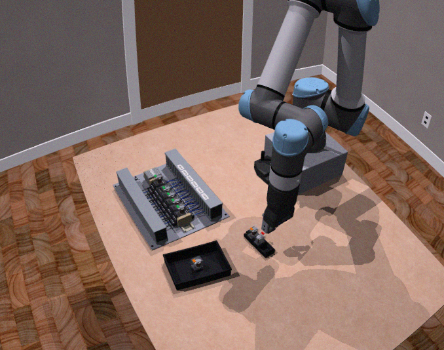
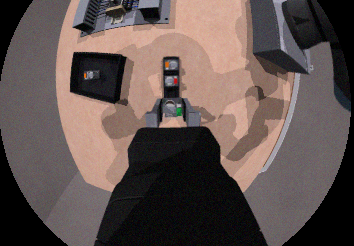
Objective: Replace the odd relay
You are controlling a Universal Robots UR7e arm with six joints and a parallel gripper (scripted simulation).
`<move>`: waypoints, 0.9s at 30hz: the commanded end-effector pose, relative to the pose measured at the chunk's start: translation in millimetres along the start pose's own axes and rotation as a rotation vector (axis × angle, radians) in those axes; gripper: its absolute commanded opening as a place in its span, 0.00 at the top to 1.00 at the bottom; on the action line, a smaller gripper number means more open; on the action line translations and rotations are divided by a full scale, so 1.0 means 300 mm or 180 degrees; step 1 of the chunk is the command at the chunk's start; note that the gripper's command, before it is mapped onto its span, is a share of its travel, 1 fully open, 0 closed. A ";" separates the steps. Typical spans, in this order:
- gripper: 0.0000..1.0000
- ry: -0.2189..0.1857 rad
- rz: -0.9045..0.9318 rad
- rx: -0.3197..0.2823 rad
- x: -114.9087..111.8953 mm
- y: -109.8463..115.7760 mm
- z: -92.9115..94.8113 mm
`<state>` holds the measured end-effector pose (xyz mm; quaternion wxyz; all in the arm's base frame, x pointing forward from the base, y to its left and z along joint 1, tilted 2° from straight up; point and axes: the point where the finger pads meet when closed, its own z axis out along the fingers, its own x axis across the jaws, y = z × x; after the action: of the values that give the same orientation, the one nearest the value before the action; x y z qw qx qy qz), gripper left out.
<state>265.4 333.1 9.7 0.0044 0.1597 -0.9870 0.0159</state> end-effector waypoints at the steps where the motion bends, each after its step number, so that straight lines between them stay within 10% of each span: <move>1: 1.00 -0.0004 0.0000 -0.0002 -0.001 0.001 0.000; 27: 1.00 -0.0005 0.0000 -0.0002 -0.002 0.001 0.010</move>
<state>265.4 333.1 6.5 0.0044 0.1597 -0.9870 0.0159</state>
